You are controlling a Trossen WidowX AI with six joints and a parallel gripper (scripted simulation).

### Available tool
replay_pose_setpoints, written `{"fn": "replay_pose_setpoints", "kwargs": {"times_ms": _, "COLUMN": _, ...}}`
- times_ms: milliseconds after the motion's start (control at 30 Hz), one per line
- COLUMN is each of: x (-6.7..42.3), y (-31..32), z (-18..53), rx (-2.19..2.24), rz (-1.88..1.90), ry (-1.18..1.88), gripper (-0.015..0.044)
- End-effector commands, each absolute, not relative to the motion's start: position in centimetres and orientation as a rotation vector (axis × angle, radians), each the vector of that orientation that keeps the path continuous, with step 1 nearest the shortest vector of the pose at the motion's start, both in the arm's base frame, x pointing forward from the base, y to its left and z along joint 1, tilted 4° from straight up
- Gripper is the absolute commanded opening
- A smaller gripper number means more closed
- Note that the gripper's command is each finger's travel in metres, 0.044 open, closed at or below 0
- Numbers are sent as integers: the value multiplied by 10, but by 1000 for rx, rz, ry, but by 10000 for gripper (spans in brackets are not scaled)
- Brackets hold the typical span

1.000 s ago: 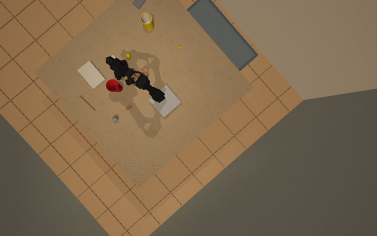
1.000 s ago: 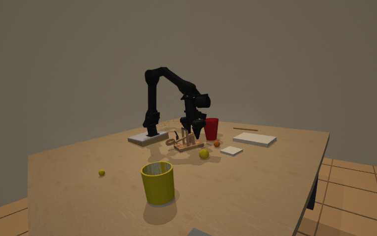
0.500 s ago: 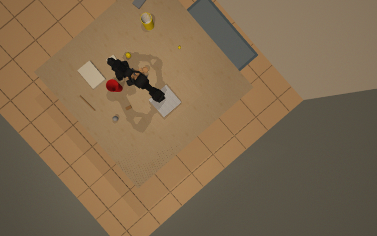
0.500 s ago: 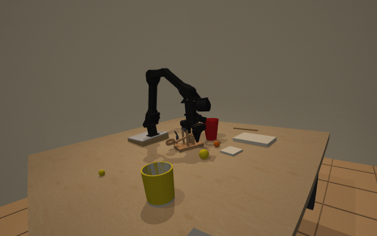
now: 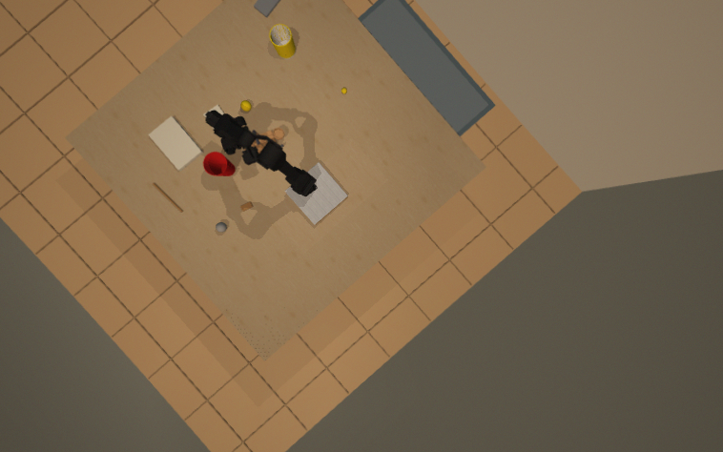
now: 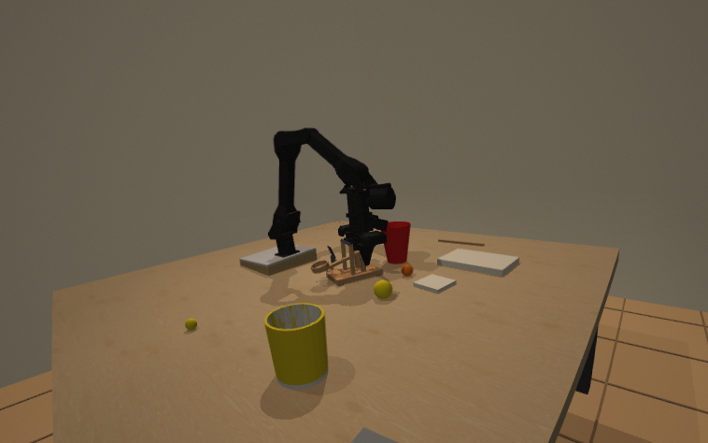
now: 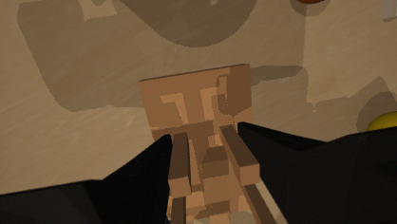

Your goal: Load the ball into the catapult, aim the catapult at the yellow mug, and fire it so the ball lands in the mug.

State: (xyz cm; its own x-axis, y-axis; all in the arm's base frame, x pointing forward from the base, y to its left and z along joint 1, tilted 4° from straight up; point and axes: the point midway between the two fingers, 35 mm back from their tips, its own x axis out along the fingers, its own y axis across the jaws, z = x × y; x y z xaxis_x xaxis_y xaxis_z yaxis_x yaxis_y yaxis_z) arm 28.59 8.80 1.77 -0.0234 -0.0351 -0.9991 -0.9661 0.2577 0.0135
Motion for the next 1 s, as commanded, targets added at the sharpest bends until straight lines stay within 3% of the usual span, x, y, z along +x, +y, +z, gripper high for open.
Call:
{"fn": "replay_pose_setpoints", "kwargs": {"times_ms": 0, "x": 287, "y": 88, "z": 18, "rx": -1033, "rz": 1006, "ry": 1361, "gripper": 111}}
{"fn": "replay_pose_setpoints", "kwargs": {"times_ms": 167, "x": 288, "y": 90, "z": 65, "rx": -1032, "rz": 1010, "ry": 1362, "gripper": 0}}
{"fn": "replay_pose_setpoints", "kwargs": {"times_ms": 367, "x": 291, "y": 79, "z": 68, "rx": -995, "rz": 968, "ry": 1381, "gripper": 0}}
{"fn": "replay_pose_setpoints", "kwargs": {"times_ms": 967, "x": 299, "y": -65, "z": 73, "rx": -532, "rz": 463, "ry": 1551, "gripper": 0}}
